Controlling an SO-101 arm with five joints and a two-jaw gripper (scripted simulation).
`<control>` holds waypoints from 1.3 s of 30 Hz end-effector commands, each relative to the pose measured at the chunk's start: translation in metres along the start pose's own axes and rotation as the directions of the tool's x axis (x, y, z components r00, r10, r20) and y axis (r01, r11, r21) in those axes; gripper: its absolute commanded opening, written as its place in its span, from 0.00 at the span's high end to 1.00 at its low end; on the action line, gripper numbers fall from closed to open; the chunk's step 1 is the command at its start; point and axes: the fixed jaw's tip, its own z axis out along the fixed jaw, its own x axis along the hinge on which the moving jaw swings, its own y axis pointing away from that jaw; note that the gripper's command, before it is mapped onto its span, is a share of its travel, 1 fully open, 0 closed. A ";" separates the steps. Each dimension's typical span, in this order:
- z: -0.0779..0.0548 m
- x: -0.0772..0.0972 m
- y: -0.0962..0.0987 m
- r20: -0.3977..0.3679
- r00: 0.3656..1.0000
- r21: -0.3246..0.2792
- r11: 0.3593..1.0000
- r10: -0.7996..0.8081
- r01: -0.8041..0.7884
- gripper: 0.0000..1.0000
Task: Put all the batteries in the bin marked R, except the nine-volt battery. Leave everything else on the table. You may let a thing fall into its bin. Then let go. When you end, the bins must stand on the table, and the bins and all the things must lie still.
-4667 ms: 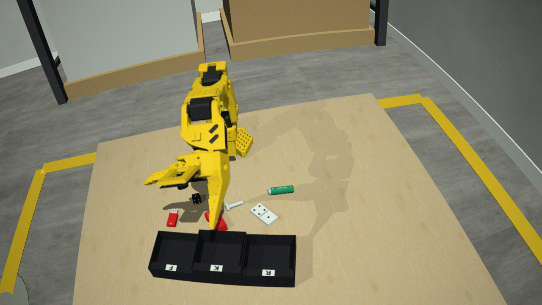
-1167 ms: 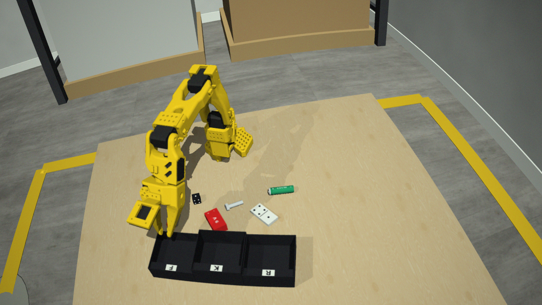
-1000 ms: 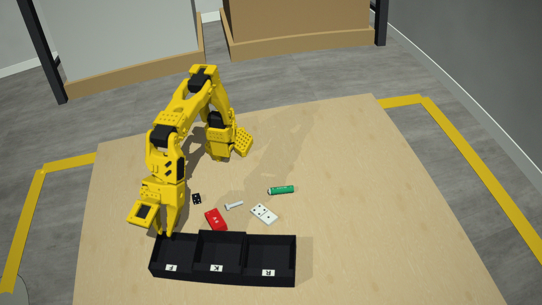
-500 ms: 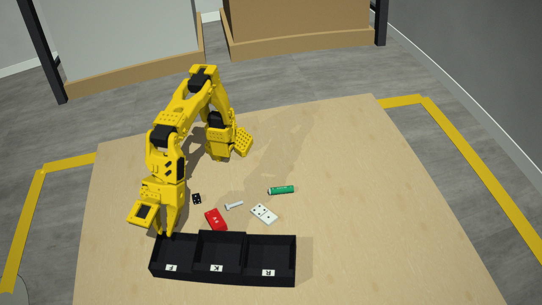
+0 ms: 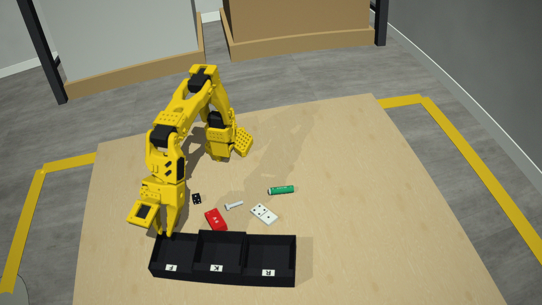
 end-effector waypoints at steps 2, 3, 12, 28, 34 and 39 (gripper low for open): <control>-0.012 -0.012 -0.003 0.070 0.998 0.006 1.000 0.003 -0.003 0.93; -0.012 -0.012 -0.003 0.070 0.998 0.006 1.000 0.003 -0.003 0.93; -0.013 -0.012 0.003 0.071 0.997 -0.005 1.000 -0.015 0.016 0.93; -0.027 -0.008 0.062 0.083 0.979 -0.105 0.976 -0.184 0.192 0.93; -0.032 -0.005 0.078 0.090 0.969 -0.132 0.962 -0.230 0.240 0.93; -0.033 -0.004 0.080 0.091 0.967 -0.136 0.959 -0.237 0.248 0.93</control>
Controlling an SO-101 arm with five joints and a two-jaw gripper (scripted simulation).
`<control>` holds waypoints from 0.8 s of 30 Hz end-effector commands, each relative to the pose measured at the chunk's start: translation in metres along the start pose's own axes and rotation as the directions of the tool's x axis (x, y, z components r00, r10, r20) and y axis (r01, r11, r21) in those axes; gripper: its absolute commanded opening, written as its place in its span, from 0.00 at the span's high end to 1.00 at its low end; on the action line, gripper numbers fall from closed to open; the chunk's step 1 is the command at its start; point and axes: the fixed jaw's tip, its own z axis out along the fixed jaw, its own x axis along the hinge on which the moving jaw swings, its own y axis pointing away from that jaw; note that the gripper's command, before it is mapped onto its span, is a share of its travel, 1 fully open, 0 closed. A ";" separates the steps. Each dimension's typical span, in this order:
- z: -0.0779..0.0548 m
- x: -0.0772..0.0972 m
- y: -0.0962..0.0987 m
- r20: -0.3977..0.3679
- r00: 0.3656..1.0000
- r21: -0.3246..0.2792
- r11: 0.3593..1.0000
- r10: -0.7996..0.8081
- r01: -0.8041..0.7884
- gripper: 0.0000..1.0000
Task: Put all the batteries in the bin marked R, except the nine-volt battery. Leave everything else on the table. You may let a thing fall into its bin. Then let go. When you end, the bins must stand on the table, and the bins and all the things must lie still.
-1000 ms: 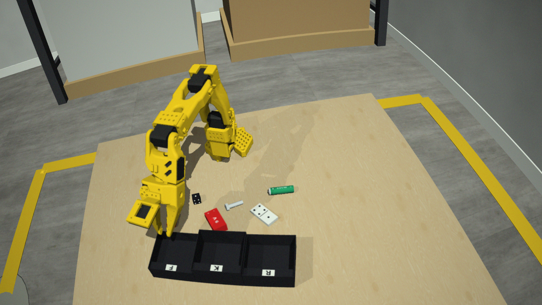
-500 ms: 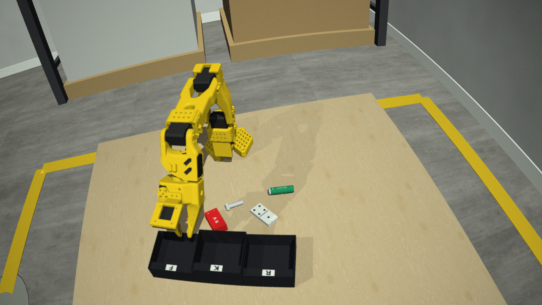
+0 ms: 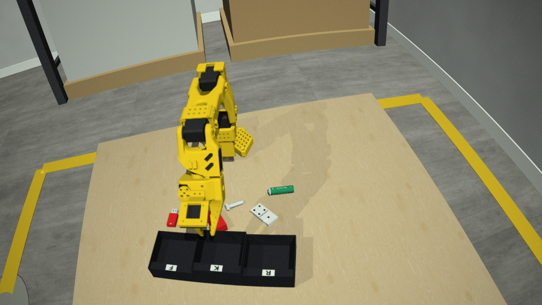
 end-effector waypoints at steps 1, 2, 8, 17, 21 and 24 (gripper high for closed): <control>-0.015 -0.015 0.003 0.081 0.997 -0.004 1.000 -0.016 0.016 0.93; -0.015 -0.015 0.003 0.081 0.997 -0.004 1.000 -0.016 0.016 0.93; -0.018 -0.018 0.009 0.092 0.995 -0.014 0.999 -0.032 0.033 0.93; -0.018 -0.018 0.009 0.092 0.995 -0.014 0.999 -0.032 0.033 0.93; -0.018 -0.018 0.009 0.092 0.995 -0.014 0.999 -0.032 0.033 0.93; -0.018 -0.018 0.009 0.092 0.995 -0.014 0.999 -0.032 0.033 0.93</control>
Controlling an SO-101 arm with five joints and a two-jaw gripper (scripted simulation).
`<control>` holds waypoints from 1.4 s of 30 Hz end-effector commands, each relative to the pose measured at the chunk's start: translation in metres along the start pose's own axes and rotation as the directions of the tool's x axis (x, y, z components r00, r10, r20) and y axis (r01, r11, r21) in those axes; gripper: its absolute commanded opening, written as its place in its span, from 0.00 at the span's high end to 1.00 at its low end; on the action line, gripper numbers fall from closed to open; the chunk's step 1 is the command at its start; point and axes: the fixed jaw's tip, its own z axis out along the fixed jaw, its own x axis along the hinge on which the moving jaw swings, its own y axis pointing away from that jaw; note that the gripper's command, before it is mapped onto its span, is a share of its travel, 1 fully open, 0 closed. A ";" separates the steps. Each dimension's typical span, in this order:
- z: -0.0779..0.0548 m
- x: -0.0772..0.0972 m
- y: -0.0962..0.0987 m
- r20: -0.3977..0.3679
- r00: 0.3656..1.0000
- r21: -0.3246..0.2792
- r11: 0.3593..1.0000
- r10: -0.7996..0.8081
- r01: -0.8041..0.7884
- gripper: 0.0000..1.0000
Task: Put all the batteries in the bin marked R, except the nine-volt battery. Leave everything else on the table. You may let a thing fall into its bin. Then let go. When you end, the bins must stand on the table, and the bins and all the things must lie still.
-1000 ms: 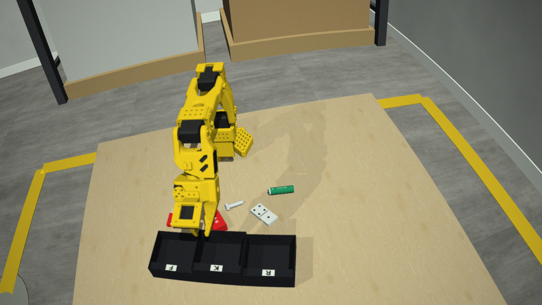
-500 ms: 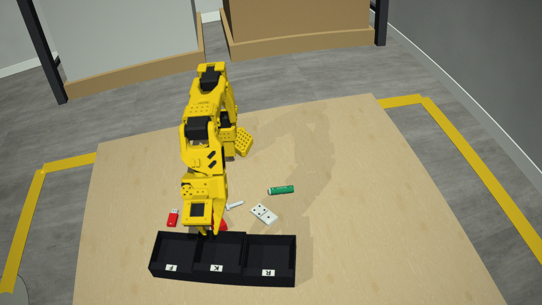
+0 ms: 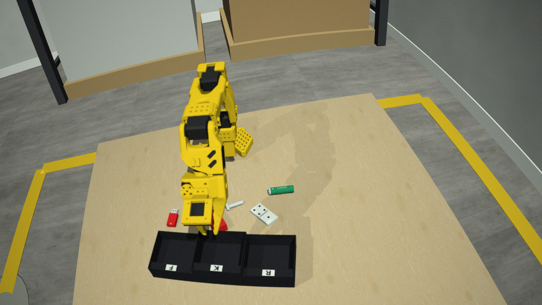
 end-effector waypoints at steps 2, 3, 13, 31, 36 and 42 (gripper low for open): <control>-0.014 -0.014 0.003 0.075 0.997 -0.004 1.000 -0.014 0.014 0.93; -0.014 -0.014 0.003 0.075 0.997 -0.004 1.000 -0.014 0.014 0.93; -0.014 -0.014 0.003 0.075 0.997 -0.004 1.000 -0.014 0.014 0.93; -0.013 -0.015 0.009 0.076 0.997 -0.014 0.999 -0.030 0.032 0.93; -0.012 -0.016 0.017 0.077 0.996 -0.029 0.998 -0.055 0.057 0.93; -0.009 -0.018 0.044 0.082 0.988 -0.073 0.988 -0.127 0.133 0.93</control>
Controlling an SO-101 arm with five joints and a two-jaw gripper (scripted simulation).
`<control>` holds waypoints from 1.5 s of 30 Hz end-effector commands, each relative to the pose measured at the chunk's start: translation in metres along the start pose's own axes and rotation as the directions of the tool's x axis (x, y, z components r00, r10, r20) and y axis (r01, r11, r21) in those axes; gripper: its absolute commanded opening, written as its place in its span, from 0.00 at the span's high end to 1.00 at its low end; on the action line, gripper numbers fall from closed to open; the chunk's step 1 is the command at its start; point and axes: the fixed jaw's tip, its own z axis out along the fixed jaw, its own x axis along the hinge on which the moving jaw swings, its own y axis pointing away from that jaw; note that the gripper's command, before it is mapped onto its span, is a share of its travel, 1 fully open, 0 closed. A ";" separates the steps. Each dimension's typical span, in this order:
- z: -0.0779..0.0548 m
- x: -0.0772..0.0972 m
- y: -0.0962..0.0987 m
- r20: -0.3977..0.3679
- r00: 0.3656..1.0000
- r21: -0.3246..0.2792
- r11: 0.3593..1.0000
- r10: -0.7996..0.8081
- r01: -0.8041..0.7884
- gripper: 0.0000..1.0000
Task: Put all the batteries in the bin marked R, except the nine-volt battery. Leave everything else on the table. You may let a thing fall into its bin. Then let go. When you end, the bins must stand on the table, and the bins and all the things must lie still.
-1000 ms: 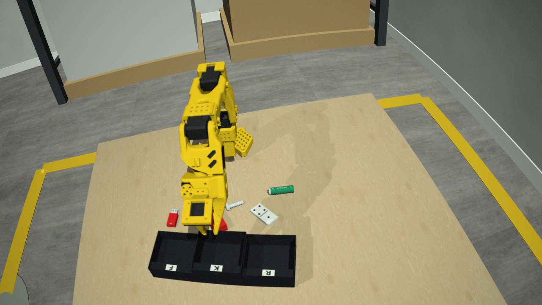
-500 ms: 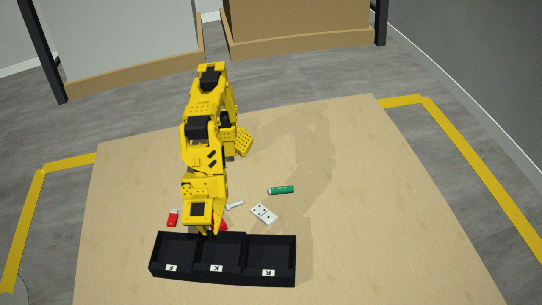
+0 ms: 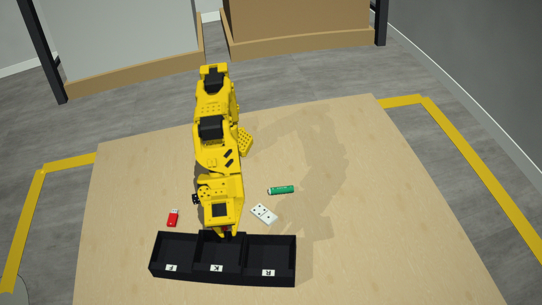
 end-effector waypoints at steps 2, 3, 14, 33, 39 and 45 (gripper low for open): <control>-0.007 -0.015 0.024 0.059 0.996 -0.041 0.996 -0.071 0.074 0.93; -0.006 -0.015 0.029 0.060 0.995 -0.049 0.995 -0.084 0.087 0.93; -0.003 -0.016 0.056 0.066 0.986 -0.094 0.983 -0.155 0.160 0.93; 0.003 -0.011 0.058 0.040 0.987 -0.097 0.982 -0.159 0.162 0.93; 0.003 -0.011 0.058 0.040 0.987 -0.097 0.982 -0.159 0.162 0.93; 0.003 -0.011 0.058 0.040 0.987 -0.097 0.982 -0.159 0.162 0.93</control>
